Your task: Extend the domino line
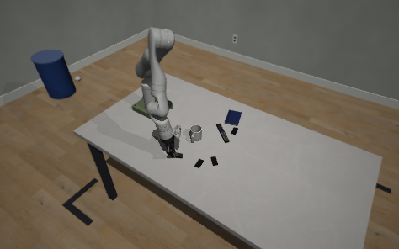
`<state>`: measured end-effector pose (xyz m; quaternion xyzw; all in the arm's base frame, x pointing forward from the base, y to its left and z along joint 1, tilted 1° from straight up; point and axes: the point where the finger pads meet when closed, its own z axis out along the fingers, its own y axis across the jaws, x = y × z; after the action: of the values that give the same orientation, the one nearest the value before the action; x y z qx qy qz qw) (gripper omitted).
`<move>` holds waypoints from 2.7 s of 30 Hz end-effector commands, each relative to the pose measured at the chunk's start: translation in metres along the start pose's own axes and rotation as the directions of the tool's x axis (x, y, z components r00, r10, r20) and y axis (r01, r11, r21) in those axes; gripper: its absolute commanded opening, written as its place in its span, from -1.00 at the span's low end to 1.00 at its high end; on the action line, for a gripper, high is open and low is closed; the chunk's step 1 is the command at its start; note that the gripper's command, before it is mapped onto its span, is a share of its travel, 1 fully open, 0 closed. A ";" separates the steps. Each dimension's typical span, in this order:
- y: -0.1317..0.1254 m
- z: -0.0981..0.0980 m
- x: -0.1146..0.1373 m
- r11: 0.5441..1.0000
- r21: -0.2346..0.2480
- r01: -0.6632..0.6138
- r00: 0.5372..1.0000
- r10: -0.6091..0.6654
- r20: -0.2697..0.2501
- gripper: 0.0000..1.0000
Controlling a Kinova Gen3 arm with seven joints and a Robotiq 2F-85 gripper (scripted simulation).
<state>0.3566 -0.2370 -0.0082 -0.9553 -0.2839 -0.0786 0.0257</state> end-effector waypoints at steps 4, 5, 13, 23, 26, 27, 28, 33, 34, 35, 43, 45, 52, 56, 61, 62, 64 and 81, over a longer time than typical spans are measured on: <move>-0.001 0.003 -0.001 1.000 0.001 0.001 1.000 -0.001 0.000 -0.31; -0.001 0.003 -0.001 1.000 0.001 0.001 1.000 -0.001 0.000 -0.31; -0.001 0.006 -0.003 1.000 0.001 0.001 1.000 -0.001 0.000 -0.31; -0.001 0.009 -0.004 1.000 0.001 0.001 1.000 -0.001 0.000 -0.31; -0.001 0.010 -0.004 1.000 0.001 0.001 1.000 -0.001 0.000 -0.31; -0.001 0.010 -0.004 1.000 0.001 0.001 1.000 -0.001 0.000 -0.31; -0.001 0.010 -0.004 1.000 0.001 0.001 1.000 -0.001 0.000 -0.31; -0.001 0.011 -0.005 1.000 0.001 0.001 1.000 -0.001 0.000 -0.31; -0.001 0.011 -0.005 1.000 0.001 0.001 1.000 -0.001 0.000 -0.31; -0.001 0.011 -0.005 1.000 0.001 0.001 1.000 -0.001 0.000 -0.31; -0.001 0.012 -0.005 1.000 0.001 0.001 1.000 -0.001 0.000 -0.31; -0.001 0.012 -0.005 1.000 0.001 0.001 1.000 -0.001 0.000 -0.31; -0.001 0.012 -0.005 1.000 0.001 0.001 1.000 -0.001 0.000 -0.31; -0.001 0.012 -0.005 1.000 0.001 0.001 1.000 -0.001 0.000 -0.31; -0.001 0.012 -0.005 1.000 0.001 0.001 1.000 -0.001 0.000 -0.31; -0.001 0.012 -0.005 1.000 0.001 0.001 1.000 -0.001 0.000 -0.31; -0.001 0.012 -0.005 1.000 0.001 0.001 1.000 -0.001 0.000 -0.31; -0.001 0.012 -0.005 1.000 0.001 0.001 1.000 -0.001 0.000 -0.31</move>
<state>0.3539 -0.2385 -0.0205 -0.9552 -0.2840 -0.0787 0.0258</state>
